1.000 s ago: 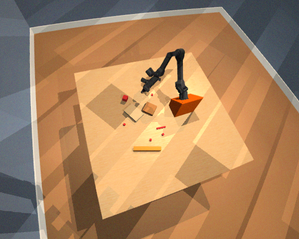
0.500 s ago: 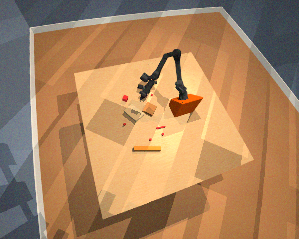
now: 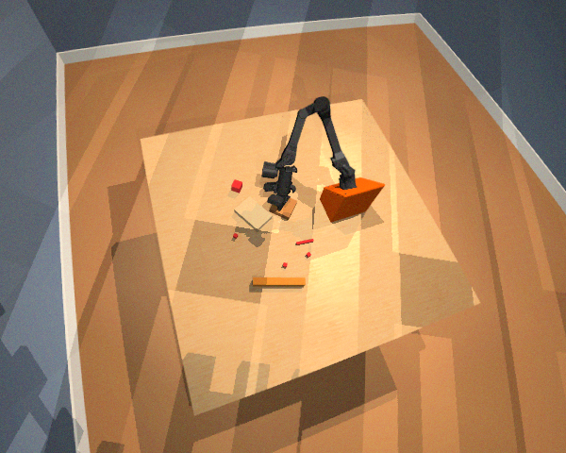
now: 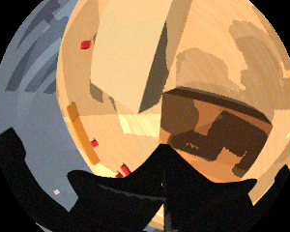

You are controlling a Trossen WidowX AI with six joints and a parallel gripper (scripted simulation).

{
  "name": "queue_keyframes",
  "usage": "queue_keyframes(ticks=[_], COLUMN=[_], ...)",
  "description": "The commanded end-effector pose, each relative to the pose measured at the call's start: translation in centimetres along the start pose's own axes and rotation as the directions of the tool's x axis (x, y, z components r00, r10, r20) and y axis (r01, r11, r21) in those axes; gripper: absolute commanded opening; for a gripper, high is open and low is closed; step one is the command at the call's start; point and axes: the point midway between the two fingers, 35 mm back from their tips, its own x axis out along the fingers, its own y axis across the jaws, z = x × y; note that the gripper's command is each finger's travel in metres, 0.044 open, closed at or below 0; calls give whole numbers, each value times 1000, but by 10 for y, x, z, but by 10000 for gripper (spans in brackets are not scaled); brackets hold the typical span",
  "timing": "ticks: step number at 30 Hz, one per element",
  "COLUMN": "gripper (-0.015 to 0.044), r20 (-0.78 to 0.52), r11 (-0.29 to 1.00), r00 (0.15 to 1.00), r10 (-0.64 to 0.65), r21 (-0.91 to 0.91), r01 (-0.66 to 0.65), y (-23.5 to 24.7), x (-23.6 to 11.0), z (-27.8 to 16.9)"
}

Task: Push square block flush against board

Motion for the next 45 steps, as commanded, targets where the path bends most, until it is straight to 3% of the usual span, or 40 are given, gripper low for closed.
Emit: queue_keyframes(ticks=[1, 8, 18, 23, 28, 45], gripper=[0, 0, 0, 0, 0, 0], r20=[-28, -16, 161, 173, 180, 179], r11=[996, 959, 879, 876, 873, 873], r00=[996, 959, 870, 865, 861, 861], r10=[-89, -283, -466, -471, -476, -476], r21=[12, -1, -23, -24, -23, -23], r01=[90, 283, 476, 482, 488, 487], y=[6, 13, 17, 16, -10, -8], x=[4, 5, -5, -3, 40, 40], z=[-19, -58, -91, -91, -83, -70])
